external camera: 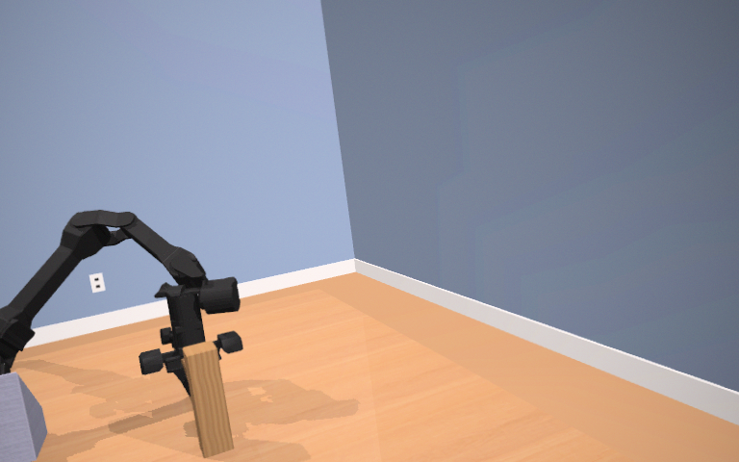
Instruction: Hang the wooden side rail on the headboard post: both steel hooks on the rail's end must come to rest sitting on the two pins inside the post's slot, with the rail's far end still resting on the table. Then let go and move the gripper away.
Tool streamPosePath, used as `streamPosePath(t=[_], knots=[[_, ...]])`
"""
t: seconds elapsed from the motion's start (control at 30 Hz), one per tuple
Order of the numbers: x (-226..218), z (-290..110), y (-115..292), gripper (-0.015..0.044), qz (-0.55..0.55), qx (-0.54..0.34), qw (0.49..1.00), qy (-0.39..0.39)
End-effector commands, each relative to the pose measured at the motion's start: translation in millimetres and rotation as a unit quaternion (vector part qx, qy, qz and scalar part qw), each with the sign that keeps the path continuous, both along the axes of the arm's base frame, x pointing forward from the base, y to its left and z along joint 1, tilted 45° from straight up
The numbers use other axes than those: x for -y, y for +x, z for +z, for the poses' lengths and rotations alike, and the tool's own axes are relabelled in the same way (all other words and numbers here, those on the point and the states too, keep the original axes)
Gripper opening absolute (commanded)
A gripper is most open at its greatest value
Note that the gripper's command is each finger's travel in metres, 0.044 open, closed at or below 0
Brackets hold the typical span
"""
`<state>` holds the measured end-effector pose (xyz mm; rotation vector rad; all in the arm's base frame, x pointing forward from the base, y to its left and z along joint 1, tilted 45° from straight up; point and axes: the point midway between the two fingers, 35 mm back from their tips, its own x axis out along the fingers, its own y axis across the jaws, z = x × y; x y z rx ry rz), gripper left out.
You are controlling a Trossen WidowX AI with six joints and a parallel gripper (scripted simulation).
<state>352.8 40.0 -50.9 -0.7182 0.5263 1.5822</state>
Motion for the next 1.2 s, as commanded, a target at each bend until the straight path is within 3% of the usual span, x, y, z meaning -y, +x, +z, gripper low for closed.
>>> streamPosePath(t=[0.0,1.17], knots=[[4.7,1.2,3.2,0.0000,-0.004,0.004,1.000,-0.002],[6.3,-3.0,2.7,0.0000,-0.004,0.004,1.000,-0.002]])
